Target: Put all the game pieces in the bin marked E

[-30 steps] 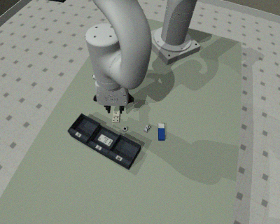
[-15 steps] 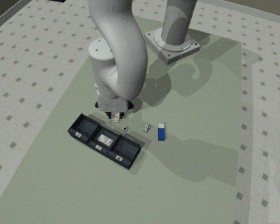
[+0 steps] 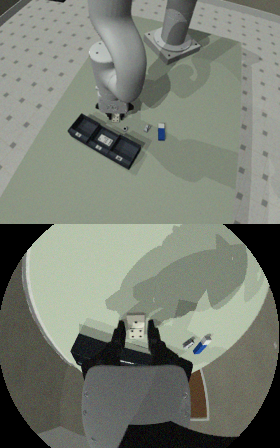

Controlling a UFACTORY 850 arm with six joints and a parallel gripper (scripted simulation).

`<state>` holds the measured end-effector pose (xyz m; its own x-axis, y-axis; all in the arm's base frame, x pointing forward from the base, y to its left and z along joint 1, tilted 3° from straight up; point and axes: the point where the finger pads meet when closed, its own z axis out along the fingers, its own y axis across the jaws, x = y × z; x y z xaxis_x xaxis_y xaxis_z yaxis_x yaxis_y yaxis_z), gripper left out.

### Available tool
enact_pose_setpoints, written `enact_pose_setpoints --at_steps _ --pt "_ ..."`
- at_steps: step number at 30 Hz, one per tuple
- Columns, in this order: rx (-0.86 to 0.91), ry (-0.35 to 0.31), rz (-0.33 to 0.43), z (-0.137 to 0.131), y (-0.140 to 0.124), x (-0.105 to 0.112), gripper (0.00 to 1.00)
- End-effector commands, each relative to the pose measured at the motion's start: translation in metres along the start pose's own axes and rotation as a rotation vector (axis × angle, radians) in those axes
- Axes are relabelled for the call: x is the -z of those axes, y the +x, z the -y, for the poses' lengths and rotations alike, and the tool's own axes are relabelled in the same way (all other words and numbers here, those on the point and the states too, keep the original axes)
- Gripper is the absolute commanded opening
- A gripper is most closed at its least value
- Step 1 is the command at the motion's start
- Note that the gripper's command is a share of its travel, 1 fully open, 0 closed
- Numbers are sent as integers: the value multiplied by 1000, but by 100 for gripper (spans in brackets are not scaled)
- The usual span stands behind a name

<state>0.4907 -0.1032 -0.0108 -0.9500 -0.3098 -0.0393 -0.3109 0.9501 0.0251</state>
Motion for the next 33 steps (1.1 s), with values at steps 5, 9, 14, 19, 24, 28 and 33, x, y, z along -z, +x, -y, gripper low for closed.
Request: enact_pose_setpoints --at_steps 5,9,14,19,24,28,33 --pt "0 1 1 0 -1 1 0" --pt "0 1 1 0 -1 1 0" --pt "0 1 2 0 -1 1 0" --pt "0 1 1 0 -1 1 0" --pt "0 1 2 0 -1 1 0" --pt "0 1 2 0 -1 1 0" --pt "0 1 2 0 -1 1 0"
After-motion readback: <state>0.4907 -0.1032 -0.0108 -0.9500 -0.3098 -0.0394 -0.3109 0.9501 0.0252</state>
